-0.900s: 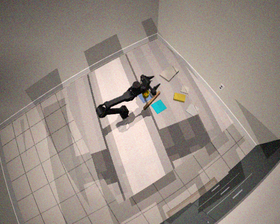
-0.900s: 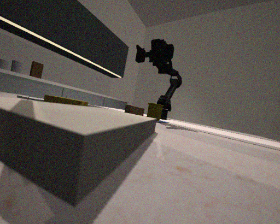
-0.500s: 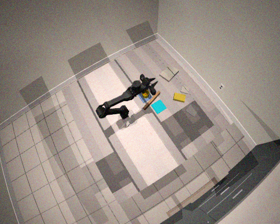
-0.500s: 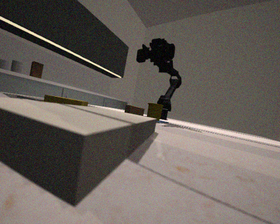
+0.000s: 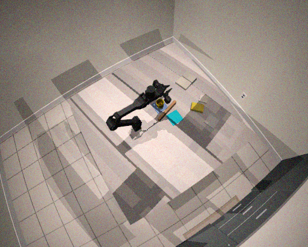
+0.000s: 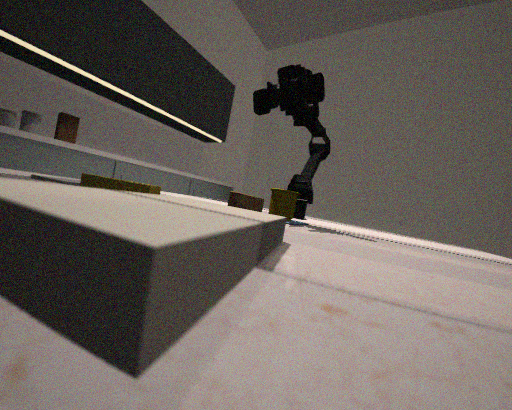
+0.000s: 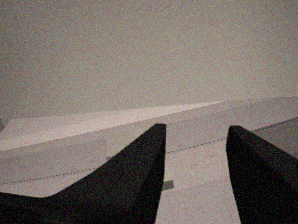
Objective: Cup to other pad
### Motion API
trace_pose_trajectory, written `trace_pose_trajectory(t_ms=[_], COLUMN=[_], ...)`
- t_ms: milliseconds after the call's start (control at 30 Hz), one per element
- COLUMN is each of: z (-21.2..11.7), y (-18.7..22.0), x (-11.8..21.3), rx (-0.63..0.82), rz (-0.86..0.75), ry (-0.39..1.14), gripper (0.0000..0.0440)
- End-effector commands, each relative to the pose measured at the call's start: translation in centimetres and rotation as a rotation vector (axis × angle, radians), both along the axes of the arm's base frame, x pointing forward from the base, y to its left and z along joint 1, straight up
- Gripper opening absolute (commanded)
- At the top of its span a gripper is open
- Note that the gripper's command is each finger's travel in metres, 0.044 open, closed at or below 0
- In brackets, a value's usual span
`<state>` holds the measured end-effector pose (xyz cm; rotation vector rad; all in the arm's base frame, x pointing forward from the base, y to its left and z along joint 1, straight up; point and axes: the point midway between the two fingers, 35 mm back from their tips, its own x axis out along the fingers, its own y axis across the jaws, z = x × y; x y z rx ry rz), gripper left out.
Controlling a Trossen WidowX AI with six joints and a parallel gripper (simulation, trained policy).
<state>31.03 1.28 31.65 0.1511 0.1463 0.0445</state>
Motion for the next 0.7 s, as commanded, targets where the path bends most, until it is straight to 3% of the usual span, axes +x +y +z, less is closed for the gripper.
trace_pose_trajectory(t_ms=[0, 667], z=[-0.2, -0.6], y=[0.4, 2.7], x=[0.2, 0.4], rx=[0.041, 0.269], rz=[0.006, 0.0], ry=[0.045, 0.297], gripper=[0.0122, 0.0127])
